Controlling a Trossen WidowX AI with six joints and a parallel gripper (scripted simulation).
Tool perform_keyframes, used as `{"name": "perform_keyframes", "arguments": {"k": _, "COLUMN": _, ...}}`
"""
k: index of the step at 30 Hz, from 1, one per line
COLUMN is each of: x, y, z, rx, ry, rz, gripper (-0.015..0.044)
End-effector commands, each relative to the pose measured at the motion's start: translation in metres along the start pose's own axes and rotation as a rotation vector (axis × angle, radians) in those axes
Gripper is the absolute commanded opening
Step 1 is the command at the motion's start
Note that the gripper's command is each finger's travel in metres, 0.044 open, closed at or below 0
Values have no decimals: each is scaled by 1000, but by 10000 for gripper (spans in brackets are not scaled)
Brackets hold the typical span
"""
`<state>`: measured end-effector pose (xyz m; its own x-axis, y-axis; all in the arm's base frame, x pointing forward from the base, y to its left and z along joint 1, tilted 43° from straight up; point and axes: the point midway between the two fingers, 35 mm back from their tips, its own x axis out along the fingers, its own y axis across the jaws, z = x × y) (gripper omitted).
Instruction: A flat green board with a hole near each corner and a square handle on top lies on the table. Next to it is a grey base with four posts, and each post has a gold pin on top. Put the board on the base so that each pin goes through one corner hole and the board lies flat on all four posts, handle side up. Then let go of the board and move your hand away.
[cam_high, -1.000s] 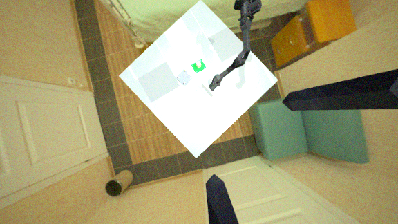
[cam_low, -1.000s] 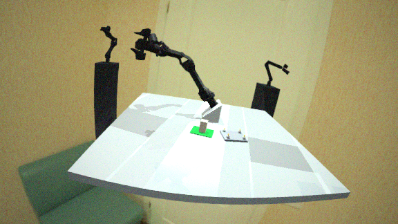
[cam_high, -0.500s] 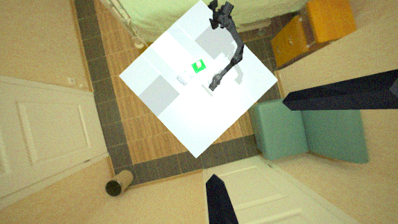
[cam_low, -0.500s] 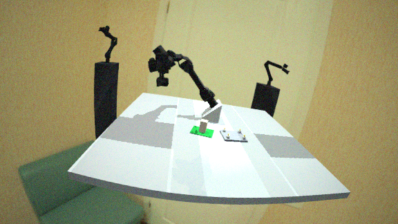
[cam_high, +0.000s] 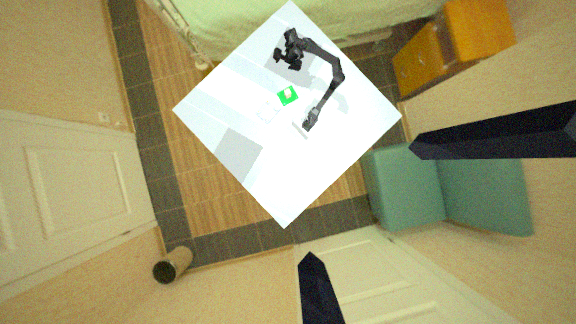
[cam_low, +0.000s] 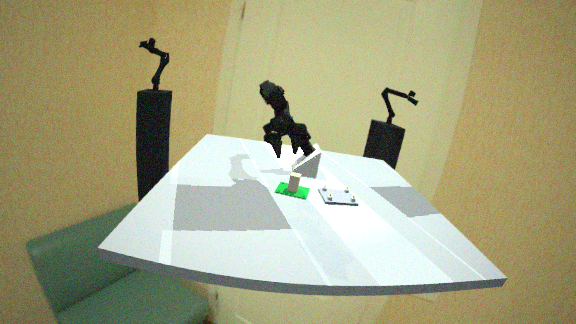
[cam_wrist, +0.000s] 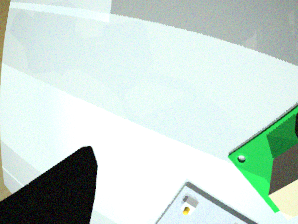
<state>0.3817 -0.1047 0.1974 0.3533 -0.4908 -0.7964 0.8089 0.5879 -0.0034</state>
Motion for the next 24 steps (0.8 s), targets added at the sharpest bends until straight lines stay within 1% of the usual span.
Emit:
{"name": "perform_keyframes", "arguments": {"k": 1, "x": 13, "y": -18, "z": -59, "rx": -268, "ry": 114, "rz": -194, "gripper": 440}}
{"name": "perform_keyframes", "arguments": {"k": 4, "x": 13, "y": -41, "z": -101, "rx": -539, "ry": 201, "rz": -368, "gripper": 440}}
{"name": "perform_keyframes", "arguments": {"k": 6, "x": 11, "y": -51, "z": -115, "rx": -664, "ry": 233, "rz": -442, "gripper": 440}}
{"name": "perform_keyframes", "arguments": {"k": 17, "x": 10, "y": -53, "z": -117, "rx": -679, "ry": 237, "rz": -451, "gripper": 440}}
{"name": "perform_keyframes", "arguments": {"k": 19, "x": 18, "y": -56, "z": -117, "rx": -679, "ry": 237, "rz": -451, "gripper": 440}}
{"name": "perform_keyframes", "arguments": {"k": 22, "x": 39, "y": -68, "z": -119, "rx": -679, "ry": 235, "rz": -452, "gripper": 440}}
{"name": "perform_keyframes", "arguments": {"k": 24, "x": 41, "y": -69, "z": -119, "rx": -679, "ry": 235, "rz": -452, "gripper": 440}}
